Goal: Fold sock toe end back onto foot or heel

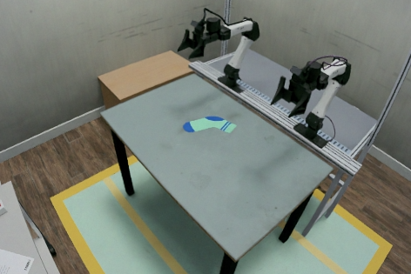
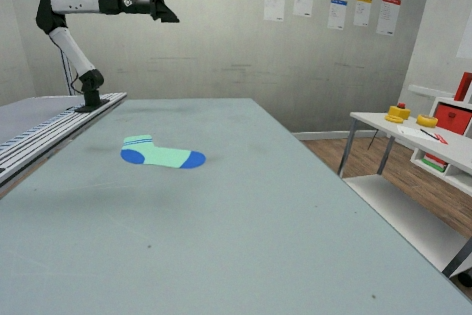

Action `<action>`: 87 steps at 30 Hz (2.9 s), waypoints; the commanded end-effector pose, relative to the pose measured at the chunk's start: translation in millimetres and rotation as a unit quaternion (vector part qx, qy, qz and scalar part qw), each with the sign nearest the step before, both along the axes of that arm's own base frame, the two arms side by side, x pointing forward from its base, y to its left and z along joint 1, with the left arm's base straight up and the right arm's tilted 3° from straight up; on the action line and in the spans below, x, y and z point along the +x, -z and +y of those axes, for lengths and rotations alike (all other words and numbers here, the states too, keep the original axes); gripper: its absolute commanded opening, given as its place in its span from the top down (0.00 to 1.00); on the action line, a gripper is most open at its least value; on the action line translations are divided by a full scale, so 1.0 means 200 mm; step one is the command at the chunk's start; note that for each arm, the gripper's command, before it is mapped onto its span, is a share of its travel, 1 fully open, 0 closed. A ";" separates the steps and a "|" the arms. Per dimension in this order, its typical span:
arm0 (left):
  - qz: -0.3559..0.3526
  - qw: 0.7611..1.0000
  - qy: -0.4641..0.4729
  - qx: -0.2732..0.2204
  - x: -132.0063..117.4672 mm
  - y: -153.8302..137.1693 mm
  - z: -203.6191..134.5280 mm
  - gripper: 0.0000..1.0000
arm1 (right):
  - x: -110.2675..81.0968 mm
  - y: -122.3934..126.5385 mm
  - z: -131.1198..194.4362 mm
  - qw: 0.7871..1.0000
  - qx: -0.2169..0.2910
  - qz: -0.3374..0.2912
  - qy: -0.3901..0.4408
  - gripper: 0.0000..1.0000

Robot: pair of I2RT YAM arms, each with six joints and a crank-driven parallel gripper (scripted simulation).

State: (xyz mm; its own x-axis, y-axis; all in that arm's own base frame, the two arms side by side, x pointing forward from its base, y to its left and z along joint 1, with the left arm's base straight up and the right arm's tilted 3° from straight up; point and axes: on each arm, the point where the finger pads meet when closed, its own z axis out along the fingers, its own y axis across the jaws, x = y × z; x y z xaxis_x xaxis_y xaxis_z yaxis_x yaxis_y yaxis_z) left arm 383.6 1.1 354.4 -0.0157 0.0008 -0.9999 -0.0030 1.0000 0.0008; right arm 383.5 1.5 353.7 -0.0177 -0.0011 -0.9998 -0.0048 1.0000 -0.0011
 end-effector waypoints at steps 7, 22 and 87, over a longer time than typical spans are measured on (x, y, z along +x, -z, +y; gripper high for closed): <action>-0.008 1.000 0.002 0.000 -0.01 -0.03 -0.01 0.00 | -0.01 -0.03 -0.01 1.000 0.001 -0.009 0.002 0.00; 0.033 0.999 0.025 -0.033 0.04 0.04 -0.10 0.66 | -0.01 -0.03 -0.01 1.000 0.001 -0.009 0.002 0.00; 0.660 0.729 -0.057 -0.170 -0.39 1.36 -1.51 0.66 | -0.01 -0.03 -0.01 1.000 0.001 -0.009 0.002 0.00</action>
